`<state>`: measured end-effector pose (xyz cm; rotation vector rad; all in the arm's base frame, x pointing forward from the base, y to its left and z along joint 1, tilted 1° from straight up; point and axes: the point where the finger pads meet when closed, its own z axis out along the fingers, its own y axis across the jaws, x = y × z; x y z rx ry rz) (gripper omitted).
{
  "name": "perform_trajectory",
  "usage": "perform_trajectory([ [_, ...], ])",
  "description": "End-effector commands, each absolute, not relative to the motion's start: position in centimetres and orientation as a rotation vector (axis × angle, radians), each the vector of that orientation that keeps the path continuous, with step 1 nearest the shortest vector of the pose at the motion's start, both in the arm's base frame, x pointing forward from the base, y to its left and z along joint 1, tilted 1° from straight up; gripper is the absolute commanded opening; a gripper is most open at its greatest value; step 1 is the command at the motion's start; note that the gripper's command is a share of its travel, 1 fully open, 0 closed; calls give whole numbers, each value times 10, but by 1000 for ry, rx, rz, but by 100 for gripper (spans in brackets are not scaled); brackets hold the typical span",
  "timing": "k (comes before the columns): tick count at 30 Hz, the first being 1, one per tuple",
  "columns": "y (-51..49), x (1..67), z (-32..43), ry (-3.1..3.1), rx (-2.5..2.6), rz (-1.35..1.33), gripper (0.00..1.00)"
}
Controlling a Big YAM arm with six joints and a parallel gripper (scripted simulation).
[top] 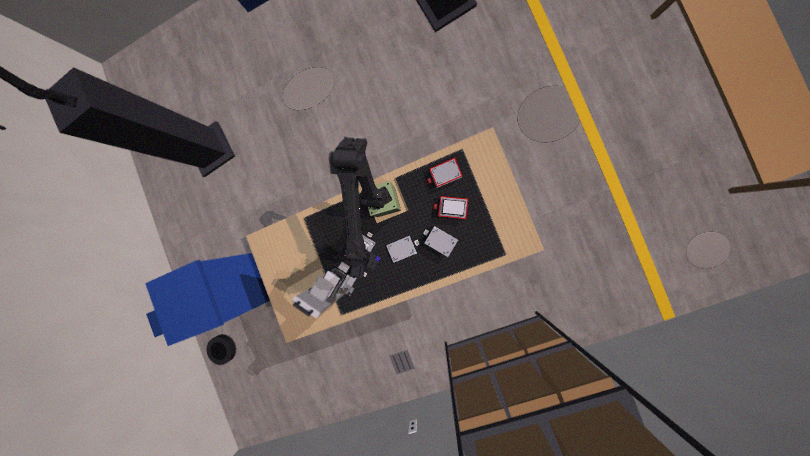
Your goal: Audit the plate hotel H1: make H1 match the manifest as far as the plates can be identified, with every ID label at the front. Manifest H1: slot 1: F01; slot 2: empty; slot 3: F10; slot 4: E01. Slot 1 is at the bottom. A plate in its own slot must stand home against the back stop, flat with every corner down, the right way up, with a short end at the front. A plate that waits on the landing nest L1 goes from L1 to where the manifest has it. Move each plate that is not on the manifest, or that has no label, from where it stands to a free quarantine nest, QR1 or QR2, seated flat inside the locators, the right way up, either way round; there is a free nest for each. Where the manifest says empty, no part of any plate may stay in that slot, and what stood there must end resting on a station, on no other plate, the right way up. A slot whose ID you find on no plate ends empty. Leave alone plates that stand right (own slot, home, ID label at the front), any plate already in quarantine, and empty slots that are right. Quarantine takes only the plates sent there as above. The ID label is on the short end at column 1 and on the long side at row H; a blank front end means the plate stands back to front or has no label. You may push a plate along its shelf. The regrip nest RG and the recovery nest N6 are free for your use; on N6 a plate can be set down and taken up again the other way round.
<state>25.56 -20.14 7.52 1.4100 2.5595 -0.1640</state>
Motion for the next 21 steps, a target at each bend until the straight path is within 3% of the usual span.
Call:
perform_trajectory([
  [1, -199, 265, 82, 2467, 1425, -183, 100],
  [21, -172, 281, 84, 2221, 1295, -352, 100],
])
